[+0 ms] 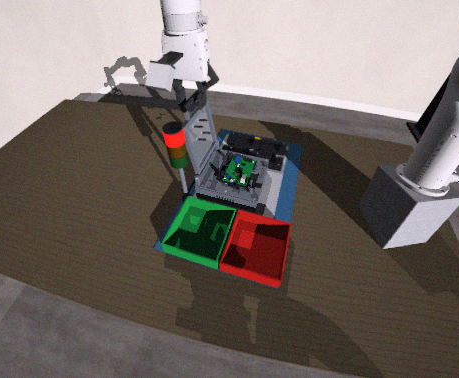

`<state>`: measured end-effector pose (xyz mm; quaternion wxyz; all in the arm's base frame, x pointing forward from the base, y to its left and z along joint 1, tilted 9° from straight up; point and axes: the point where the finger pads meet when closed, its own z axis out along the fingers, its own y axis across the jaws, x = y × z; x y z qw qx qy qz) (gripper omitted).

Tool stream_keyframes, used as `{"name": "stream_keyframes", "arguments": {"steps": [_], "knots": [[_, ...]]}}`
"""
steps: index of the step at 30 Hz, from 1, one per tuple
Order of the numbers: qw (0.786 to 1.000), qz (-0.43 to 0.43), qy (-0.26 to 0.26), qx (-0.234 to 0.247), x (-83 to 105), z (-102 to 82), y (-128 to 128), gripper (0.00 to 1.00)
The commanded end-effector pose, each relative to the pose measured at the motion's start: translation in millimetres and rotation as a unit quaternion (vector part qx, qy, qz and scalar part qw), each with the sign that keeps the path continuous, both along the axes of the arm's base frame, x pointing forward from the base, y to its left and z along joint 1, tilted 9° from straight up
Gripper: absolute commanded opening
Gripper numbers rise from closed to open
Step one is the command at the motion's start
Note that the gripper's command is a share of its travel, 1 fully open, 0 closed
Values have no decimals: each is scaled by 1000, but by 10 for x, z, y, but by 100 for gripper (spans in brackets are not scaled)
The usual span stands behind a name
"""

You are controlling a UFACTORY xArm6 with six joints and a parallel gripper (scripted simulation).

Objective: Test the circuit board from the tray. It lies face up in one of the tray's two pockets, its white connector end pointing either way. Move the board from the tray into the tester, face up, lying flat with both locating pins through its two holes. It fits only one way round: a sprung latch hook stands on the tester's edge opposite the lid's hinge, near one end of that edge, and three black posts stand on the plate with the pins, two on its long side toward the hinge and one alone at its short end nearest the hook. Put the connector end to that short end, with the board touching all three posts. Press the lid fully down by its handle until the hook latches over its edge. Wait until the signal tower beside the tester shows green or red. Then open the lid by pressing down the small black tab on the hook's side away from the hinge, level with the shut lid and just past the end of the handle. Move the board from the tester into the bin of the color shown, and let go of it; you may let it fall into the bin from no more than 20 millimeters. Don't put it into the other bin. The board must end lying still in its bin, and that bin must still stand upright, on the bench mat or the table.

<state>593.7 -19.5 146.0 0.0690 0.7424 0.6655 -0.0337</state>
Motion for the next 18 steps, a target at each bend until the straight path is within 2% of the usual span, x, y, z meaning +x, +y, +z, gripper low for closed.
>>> {"name": "stream_keyframes", "arguments": {"steps": [1,6,18], "knots": [[1000,0,-3,0,13,38,5,51],[1000,0,-3,0,9,115,16,51],[1000,0,-3,0,-9,496,73,51]]}}
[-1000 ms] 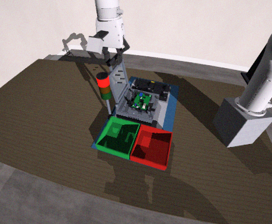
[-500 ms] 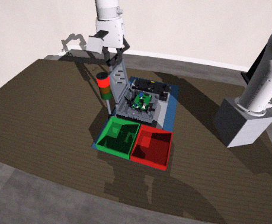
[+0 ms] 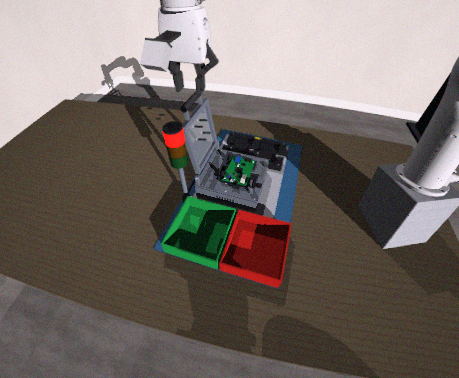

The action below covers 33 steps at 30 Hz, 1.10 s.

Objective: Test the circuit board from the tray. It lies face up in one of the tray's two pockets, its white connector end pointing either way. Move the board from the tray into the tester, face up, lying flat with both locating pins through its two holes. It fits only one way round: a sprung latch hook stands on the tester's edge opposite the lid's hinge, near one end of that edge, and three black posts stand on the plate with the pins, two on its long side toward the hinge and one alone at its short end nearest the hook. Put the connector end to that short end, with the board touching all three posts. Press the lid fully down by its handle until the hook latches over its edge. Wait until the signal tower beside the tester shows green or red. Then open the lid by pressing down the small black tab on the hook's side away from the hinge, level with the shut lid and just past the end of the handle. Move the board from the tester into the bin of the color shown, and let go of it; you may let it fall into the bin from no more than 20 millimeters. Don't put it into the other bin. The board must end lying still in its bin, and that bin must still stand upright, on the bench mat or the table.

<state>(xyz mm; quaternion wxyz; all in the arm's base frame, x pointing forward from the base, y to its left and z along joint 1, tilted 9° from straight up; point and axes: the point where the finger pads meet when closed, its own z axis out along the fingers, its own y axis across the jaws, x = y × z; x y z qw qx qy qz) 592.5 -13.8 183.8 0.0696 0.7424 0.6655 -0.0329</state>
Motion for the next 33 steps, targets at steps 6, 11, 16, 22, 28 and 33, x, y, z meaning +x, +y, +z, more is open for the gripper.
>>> {"name": "stream_keyframes", "arguments": {"steps": [6,11,16,22,28,33], "knots": [[1000,0,-2,0,0,198,28,51],[1000,0,-2,0,-1,204,29,100],[1000,0,-2,0,-1,204,29,100],[1000,0,-2,0,-2,204,29,100],[1000,0,-2,0,-85,199,38,100],[1000,0,-2,0,-289,186,59,100]]}}
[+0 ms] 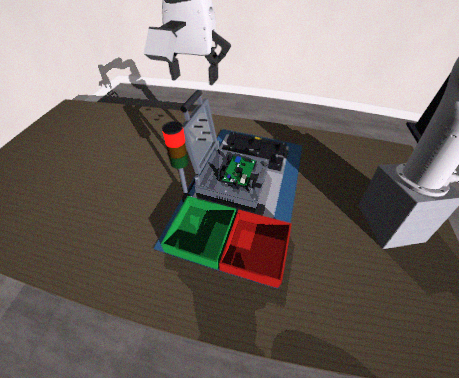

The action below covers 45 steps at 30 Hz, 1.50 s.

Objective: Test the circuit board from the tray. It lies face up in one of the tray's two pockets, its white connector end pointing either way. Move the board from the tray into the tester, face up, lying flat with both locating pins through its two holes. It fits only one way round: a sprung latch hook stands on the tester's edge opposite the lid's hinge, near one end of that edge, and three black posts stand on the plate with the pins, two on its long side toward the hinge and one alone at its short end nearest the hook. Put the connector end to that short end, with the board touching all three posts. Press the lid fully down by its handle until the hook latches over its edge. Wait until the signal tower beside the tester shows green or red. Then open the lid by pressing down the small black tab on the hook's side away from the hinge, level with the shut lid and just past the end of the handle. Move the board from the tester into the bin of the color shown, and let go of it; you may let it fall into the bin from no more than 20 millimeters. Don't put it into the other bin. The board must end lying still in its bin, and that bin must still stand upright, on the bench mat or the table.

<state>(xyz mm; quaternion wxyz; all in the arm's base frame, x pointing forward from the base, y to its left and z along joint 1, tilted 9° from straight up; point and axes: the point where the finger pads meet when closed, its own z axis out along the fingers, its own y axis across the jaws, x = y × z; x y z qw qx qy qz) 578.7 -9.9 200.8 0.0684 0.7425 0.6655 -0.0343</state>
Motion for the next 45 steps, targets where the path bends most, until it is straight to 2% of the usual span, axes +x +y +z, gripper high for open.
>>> {"name": "stream_keyframes", "arguments": {"steps": [1,3,13,17,24,36,41,45], "knots": [[1000,0,-4,0,-151,16,20,100],[1000,0,-4,0,-207,13,25,100],[1000,0,-4,0,-869,-29,94,100],[1000,0,-4,0,-1069,-41,115,100],[1000,0,-4,0,-1179,-48,126,100],[1000,0,-4,0,-1185,-83,122,100],[1000,0,-4,0,-1180,-195,105,100],[1000,0,-4,0,-1172,-351,82,100]]}}
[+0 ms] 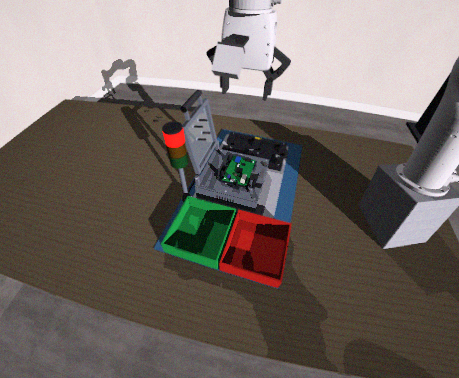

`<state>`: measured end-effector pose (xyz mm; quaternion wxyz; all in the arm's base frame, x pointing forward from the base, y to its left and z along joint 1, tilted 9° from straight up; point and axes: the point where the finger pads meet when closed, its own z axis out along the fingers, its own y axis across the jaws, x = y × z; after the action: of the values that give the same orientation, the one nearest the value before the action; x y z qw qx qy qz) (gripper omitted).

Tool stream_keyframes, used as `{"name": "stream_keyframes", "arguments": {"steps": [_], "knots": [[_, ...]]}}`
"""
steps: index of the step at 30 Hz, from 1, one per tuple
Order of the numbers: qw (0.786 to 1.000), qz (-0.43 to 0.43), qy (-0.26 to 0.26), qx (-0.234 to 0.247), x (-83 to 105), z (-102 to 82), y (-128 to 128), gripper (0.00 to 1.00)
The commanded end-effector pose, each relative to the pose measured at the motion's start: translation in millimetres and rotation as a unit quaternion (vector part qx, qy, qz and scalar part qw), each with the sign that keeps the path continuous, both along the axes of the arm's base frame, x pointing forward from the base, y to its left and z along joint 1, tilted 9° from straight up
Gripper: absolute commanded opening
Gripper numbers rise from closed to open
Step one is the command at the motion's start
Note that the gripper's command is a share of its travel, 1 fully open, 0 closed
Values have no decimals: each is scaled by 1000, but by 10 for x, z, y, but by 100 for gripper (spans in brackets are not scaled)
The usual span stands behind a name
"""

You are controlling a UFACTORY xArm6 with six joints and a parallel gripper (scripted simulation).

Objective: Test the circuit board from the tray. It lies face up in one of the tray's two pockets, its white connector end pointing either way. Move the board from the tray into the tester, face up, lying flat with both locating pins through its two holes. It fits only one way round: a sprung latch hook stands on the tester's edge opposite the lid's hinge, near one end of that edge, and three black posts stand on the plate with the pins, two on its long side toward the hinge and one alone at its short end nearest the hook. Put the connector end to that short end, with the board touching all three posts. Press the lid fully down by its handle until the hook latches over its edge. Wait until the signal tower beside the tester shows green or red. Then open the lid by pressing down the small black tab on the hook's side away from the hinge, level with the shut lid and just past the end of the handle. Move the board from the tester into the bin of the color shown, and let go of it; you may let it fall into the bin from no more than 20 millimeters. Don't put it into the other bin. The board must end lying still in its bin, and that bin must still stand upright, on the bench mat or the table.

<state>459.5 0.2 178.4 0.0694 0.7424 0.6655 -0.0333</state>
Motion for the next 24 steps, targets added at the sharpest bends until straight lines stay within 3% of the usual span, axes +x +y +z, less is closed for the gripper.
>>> {"name": "stream_keyframes", "arguments": {"steps": [1,6,8,21,24], "knots": [[1000,0,-2,0,22,-175,-27,100],[1000,0,-2,0,35,-458,-69,100],[1000,0,-2,0,35,-458,-69,100],[1000,0,-2,0,76,-1319,-197,100],[1000,0,-2,0,82,-1434,-214,100]]}}
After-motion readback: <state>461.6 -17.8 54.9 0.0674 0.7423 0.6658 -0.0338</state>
